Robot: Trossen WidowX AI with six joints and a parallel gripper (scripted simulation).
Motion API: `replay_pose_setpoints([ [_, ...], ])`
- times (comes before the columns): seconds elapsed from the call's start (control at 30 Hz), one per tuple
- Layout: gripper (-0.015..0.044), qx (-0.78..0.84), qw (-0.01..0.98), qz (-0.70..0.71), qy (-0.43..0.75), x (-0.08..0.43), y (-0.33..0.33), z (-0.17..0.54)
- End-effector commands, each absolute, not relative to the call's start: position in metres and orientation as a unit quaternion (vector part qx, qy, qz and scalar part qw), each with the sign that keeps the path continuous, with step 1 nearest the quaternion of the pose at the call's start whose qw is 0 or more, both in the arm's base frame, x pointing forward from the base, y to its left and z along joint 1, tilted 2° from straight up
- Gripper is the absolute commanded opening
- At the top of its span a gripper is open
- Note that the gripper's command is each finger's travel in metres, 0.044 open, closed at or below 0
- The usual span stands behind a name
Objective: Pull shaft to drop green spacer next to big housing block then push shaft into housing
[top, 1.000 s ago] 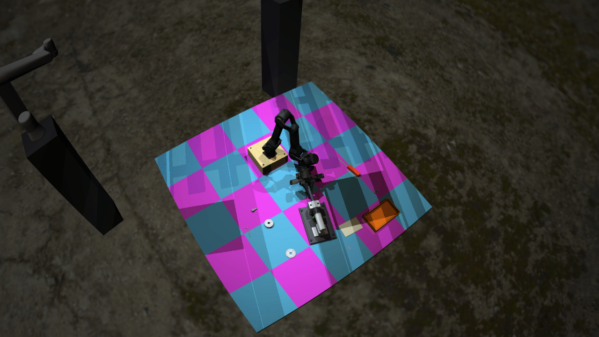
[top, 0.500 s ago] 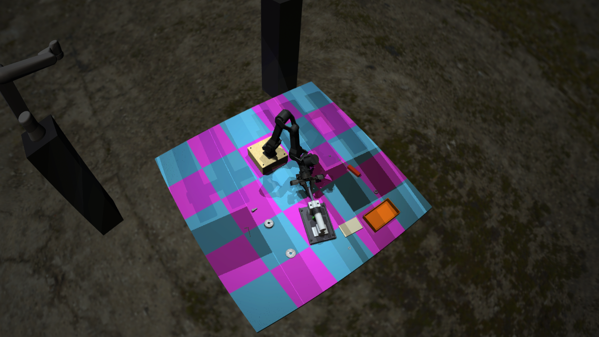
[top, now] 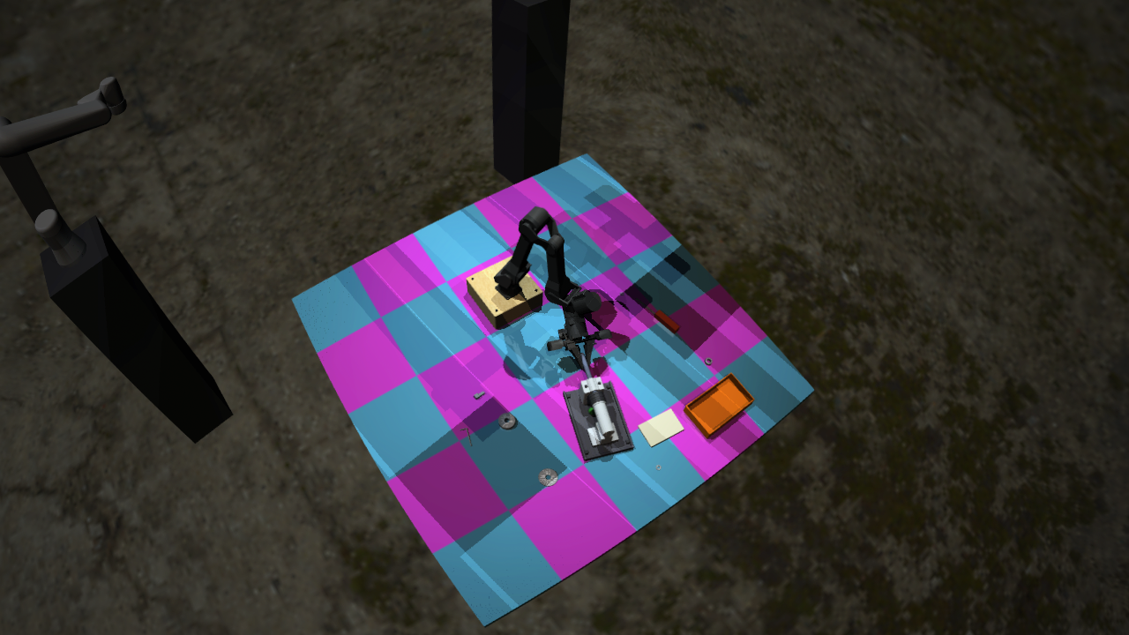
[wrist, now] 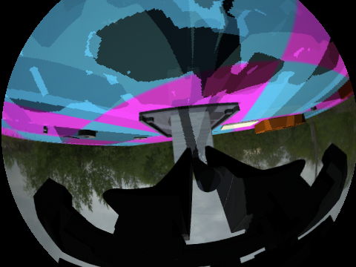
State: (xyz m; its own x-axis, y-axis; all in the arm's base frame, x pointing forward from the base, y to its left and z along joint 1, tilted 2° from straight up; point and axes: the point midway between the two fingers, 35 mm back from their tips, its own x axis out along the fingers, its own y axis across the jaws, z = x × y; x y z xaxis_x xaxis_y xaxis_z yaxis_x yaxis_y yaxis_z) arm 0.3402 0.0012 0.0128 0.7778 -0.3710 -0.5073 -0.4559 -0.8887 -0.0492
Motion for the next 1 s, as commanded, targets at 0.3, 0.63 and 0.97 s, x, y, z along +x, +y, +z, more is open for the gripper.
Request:
replay_pose_setpoints([
  [0.3,0.0000,-0.939,0.084,0.249,0.221,0.3447,-0.0011,0.0135],
  [0.63,0.0000,-0.939,0.084,0.249,0.221,0.3473,-0.0024,0.0135],
  [0.97,0.0000,-0.939,0.084,0.249,0.221,0.3499,-0.0038,0.0135],
])
